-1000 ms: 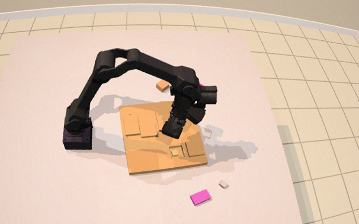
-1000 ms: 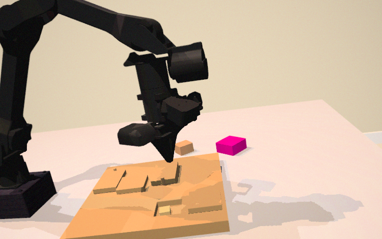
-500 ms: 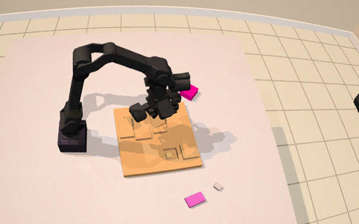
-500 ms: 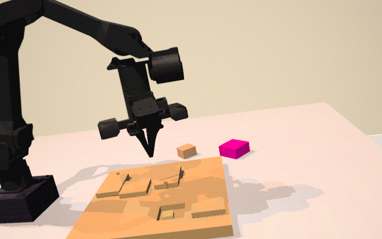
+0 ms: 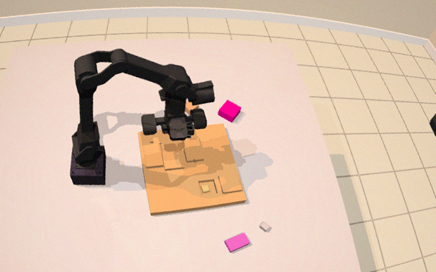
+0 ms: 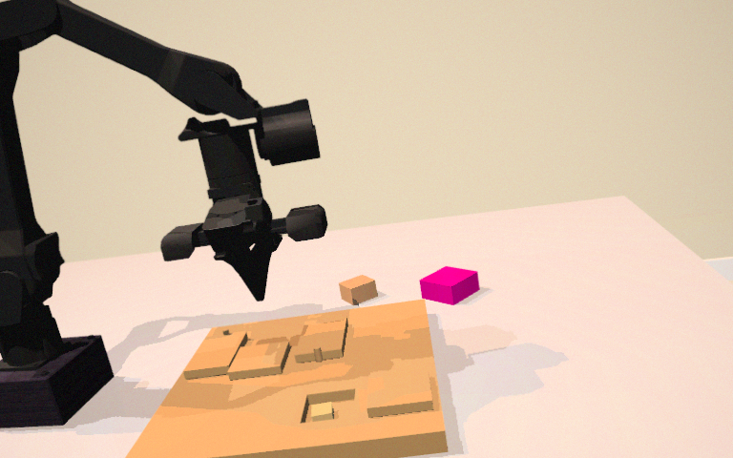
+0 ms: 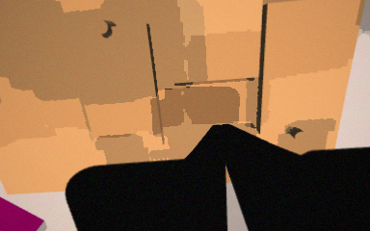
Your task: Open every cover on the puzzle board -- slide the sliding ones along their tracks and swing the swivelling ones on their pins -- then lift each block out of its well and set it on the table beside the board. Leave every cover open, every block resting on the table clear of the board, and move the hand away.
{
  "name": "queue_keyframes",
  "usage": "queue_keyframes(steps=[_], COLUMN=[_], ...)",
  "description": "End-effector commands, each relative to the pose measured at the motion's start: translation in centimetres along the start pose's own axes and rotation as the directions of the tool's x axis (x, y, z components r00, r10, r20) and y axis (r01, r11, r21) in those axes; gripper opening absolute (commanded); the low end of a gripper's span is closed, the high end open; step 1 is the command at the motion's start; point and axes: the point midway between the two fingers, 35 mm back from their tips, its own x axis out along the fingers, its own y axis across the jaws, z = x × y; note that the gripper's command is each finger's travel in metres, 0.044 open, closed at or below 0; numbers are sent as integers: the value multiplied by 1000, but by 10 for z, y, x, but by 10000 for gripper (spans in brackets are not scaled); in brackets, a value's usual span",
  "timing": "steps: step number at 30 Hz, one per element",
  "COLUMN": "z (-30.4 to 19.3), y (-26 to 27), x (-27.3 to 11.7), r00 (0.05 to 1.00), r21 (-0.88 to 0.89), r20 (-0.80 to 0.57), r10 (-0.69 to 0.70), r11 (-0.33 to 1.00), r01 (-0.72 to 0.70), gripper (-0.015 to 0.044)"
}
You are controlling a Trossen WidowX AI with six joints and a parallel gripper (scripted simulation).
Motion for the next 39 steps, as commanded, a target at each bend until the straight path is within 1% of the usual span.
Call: queue_keyframes(steps=[1, 25, 39], z=[-1, -1, -1], y=[-3, -3, -2], x=[1, 1, 13], r00=[1000, 1000, 1000], r21=[17, 17, 17], r20=[-1, -1, -1], r10=[-1, -1, -1], r11=[1000, 1000, 1000], r01=[1, 1, 1], gripper=[0, 0, 0])
